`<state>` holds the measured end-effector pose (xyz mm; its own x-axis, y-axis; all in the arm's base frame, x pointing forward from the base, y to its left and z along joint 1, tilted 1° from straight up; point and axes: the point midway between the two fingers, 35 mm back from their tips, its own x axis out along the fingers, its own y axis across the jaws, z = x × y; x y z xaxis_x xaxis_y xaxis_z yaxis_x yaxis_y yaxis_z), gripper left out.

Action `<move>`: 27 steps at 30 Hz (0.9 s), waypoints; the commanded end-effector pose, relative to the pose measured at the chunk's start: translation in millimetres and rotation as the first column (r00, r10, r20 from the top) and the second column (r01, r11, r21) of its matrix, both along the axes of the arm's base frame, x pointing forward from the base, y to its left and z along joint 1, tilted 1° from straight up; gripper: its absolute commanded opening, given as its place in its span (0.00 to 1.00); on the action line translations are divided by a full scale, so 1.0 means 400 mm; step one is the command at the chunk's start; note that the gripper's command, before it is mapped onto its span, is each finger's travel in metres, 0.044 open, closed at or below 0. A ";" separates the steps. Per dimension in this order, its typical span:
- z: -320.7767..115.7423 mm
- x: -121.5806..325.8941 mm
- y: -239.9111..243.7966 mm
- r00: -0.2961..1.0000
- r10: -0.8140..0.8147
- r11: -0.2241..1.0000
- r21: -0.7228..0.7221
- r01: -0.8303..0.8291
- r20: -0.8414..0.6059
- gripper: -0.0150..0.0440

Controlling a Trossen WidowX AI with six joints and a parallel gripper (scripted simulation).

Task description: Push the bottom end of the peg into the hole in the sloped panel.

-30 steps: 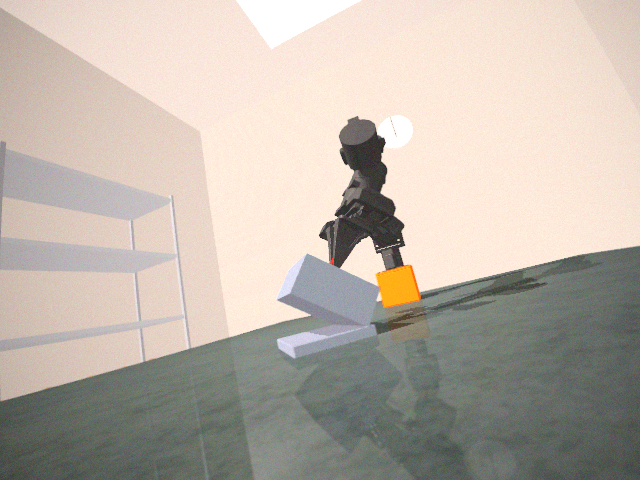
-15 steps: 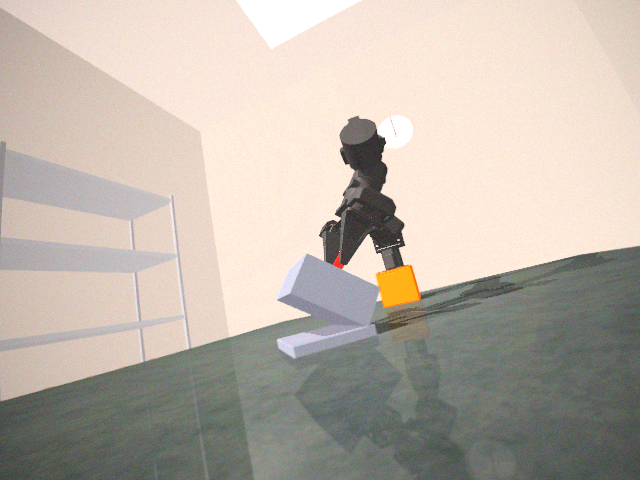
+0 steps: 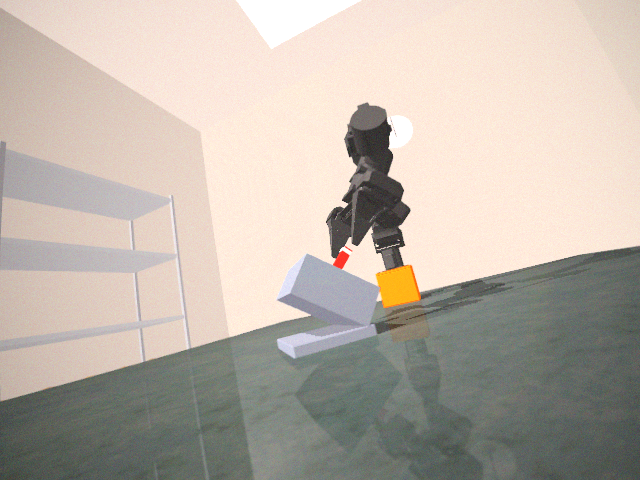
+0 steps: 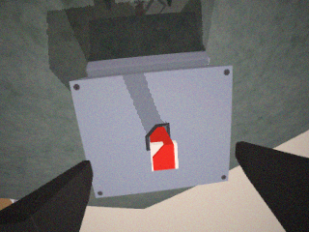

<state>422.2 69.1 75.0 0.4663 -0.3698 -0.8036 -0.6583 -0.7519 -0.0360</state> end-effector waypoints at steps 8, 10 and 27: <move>0.063 -0.029 0.031 1.000 -0.001 1.000 0.003 0.001 0.007 1.00; 0.073 -0.036 0.036 1.000 -0.001 1.000 0.003 0.001 0.006 1.00; 0.137 -0.091 0.074 1.000 0.002 1.000 0.004 -0.002 0.003 1.00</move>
<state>387.6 95.8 122.0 0.4619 -0.3659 -0.8079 -0.6554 -0.7546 -0.0330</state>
